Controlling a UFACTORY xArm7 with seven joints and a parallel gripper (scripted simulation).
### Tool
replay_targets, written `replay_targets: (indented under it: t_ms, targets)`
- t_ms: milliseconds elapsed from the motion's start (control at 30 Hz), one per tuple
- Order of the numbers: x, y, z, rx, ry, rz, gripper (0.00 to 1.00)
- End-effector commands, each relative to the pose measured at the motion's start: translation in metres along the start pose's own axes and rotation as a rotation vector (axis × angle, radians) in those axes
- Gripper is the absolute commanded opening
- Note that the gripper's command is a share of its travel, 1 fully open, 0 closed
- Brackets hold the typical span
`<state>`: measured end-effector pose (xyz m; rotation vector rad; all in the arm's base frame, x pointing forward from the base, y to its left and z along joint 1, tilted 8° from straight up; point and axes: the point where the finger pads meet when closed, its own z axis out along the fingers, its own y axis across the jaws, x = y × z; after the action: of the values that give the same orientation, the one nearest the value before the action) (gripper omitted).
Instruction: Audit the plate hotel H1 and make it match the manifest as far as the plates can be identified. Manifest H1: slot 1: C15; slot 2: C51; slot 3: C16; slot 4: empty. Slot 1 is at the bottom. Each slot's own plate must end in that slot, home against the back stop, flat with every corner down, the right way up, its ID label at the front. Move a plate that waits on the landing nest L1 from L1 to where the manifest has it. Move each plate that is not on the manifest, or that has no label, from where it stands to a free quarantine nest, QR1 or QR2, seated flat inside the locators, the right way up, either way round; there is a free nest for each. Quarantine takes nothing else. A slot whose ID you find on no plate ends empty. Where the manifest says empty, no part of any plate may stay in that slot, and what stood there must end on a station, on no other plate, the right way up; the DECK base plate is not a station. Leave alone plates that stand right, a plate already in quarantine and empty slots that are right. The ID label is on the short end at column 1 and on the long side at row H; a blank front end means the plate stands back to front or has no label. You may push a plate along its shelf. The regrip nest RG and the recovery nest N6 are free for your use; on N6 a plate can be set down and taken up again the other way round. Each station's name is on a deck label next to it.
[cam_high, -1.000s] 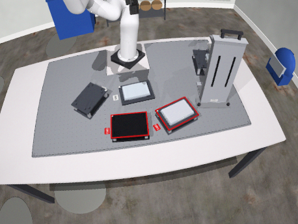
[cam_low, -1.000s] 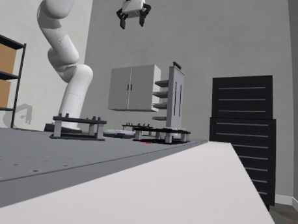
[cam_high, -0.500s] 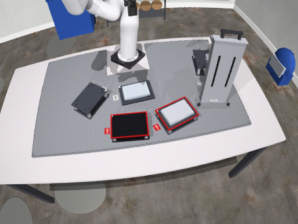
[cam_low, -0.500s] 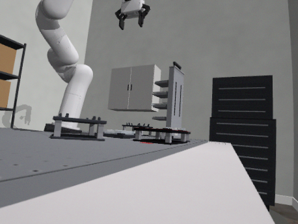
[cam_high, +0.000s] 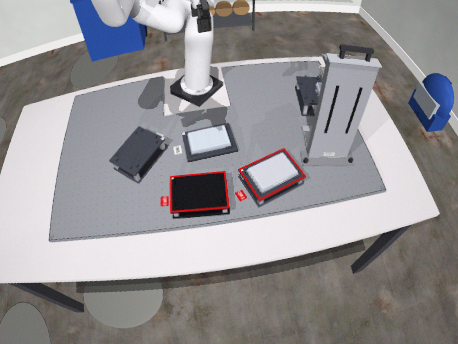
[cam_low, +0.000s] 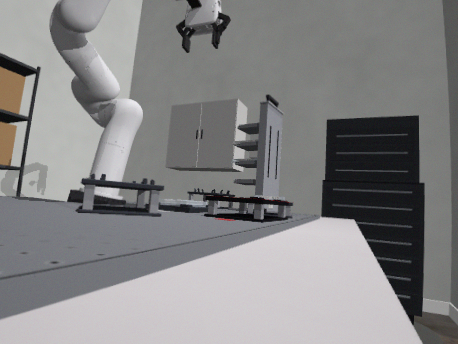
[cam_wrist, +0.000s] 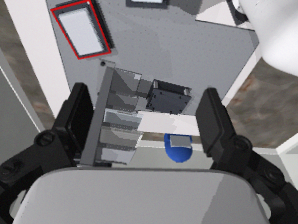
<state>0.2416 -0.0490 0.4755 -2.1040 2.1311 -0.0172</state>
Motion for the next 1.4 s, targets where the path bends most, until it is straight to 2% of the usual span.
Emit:
replay_targets:
  t_ms: [0,1367]
  targets:
    - [0.000,0.000,0.006,0.003,-0.001,0.000,1.00]
    - [0.000,0.000,0.064,0.003,-0.001,0.000,1.00]
